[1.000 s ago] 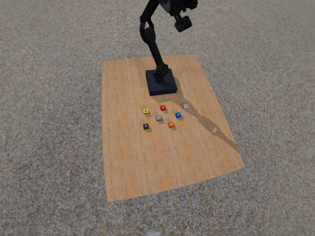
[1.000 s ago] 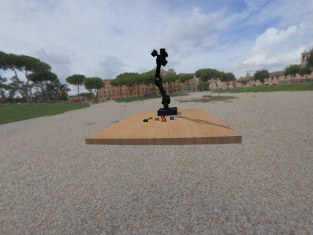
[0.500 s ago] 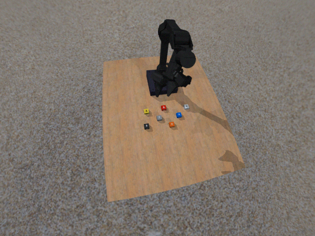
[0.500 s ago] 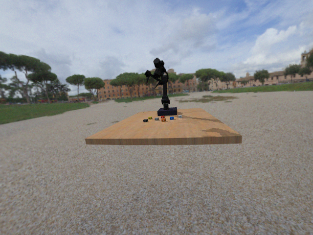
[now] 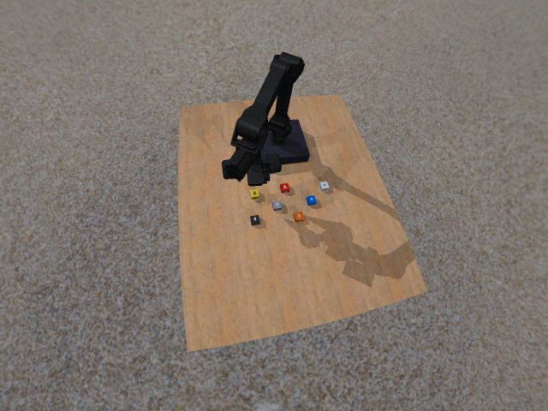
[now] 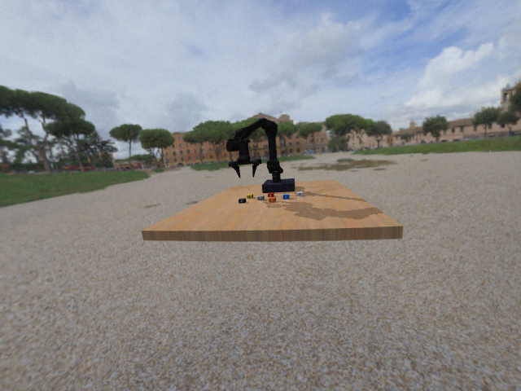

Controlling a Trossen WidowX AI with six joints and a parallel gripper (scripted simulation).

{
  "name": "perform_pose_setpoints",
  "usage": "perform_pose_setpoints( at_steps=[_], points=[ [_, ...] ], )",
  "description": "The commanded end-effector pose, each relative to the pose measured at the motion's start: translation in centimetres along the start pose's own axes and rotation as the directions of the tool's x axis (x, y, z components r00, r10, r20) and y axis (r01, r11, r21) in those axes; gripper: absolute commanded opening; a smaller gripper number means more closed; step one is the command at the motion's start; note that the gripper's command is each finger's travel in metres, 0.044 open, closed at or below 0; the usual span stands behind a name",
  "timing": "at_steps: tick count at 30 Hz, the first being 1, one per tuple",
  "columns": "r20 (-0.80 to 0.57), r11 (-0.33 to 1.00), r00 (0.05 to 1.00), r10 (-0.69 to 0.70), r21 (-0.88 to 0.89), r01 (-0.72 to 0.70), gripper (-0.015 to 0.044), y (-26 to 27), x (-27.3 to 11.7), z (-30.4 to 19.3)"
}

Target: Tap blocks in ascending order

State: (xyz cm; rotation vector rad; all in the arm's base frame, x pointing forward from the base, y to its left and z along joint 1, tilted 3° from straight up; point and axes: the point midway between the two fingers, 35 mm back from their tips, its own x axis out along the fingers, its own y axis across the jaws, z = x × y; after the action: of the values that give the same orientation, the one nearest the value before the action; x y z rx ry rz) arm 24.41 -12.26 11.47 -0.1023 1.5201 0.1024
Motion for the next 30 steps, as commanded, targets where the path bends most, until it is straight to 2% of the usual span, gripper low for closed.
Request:
perform_pose_setpoints(
  at_steps=[1, 17, 27, 30],
  points=[
    [0.014, 1.0, 1.0, 0.007, 0.004, -0.007, 0.04, 0.1, -0.1, 0.1],
    [0.014, 1.0, 1.0, 0.007, 0.004, -0.007, 0.04, 0.4, -0.1, 0.2],
    [0.014, 1.0, 1.0, 0.016, 0.005, -0.016, 0.04, 12.0, -0.3, -0.5],
    [0.014, 1.0, 1.0, 0.018, 0.005, -0.018, 0.04, 13.5, -0.2, -1.0]
  ],
)
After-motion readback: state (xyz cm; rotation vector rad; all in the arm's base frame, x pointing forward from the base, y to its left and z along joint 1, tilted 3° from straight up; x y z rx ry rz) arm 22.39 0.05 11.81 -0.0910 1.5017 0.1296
